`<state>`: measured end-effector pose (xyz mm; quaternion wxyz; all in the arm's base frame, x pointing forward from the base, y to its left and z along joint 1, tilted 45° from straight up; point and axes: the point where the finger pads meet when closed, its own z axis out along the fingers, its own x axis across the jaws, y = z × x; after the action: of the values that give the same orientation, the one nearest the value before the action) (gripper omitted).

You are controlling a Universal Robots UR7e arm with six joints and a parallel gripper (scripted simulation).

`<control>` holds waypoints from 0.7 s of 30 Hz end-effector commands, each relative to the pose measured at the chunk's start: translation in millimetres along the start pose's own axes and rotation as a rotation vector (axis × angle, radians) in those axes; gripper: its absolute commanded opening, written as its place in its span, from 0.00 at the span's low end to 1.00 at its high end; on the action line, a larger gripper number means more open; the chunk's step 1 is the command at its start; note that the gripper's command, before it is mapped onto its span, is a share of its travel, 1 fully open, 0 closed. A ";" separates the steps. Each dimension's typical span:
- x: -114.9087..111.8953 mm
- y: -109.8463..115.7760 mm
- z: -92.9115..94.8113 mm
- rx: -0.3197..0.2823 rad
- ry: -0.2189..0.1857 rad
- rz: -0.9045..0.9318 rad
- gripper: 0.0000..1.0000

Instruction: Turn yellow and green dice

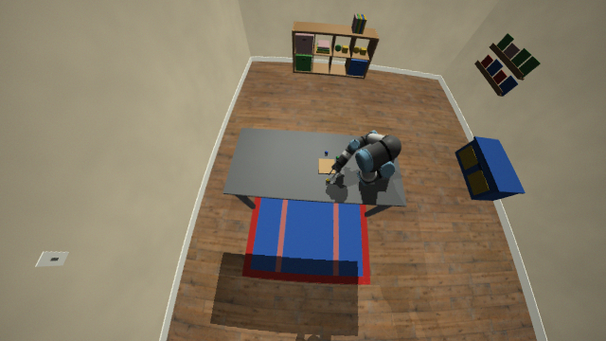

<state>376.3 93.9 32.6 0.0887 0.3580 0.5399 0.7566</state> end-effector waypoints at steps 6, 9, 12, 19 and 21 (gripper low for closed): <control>-0.2 1.8 -3.7 0.000 0.000 0.000 0.70; -0.2 7.6 -6.7 0.000 0.000 0.000 0.70; -0.2 10.5 -8.3 0.000 0.000 0.000 0.70; -0.1 37.4 -22.6 0.000 0.000 0.000 0.70; -0.1 44.2 -26.2 0.000 0.000 0.000 0.70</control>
<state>372.1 68.6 55.6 0.0882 0.3580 0.5397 0.7568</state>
